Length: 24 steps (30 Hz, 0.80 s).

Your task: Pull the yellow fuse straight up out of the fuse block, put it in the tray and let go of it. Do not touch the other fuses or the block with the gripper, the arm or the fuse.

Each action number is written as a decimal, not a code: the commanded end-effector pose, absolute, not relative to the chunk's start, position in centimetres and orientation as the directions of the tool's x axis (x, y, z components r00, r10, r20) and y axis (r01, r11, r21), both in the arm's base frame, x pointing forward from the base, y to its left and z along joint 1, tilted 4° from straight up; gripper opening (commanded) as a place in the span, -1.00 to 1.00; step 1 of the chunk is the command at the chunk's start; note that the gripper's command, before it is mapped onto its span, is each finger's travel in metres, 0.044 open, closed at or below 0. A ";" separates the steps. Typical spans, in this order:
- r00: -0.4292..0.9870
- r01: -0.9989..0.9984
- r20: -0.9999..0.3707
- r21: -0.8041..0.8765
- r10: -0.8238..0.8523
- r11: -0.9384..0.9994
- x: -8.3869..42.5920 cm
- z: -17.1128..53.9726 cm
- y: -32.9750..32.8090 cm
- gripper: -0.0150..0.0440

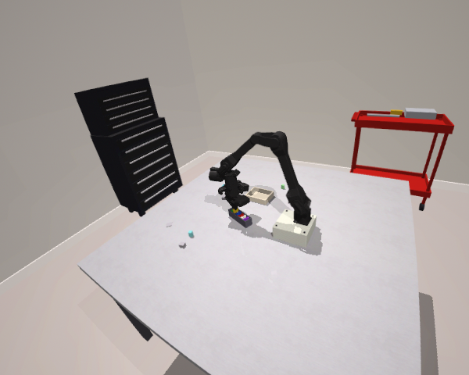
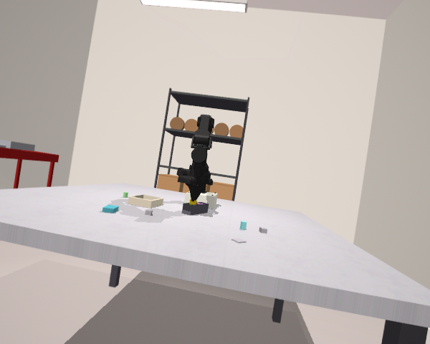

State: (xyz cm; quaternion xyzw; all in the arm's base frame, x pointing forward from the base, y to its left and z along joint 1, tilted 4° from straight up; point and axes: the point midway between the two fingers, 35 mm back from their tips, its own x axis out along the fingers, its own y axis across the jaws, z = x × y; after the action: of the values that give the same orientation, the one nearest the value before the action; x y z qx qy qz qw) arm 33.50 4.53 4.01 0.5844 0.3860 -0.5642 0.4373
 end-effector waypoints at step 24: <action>0.064 0.943 -0.997 0.076 -0.047 -0.323 33.4 5.4 4.5 -0.49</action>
State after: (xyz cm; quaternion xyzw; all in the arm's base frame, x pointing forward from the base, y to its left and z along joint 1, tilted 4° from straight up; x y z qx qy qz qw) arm 33.41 4.59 5.20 0.5842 0.3863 -0.5642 0.4373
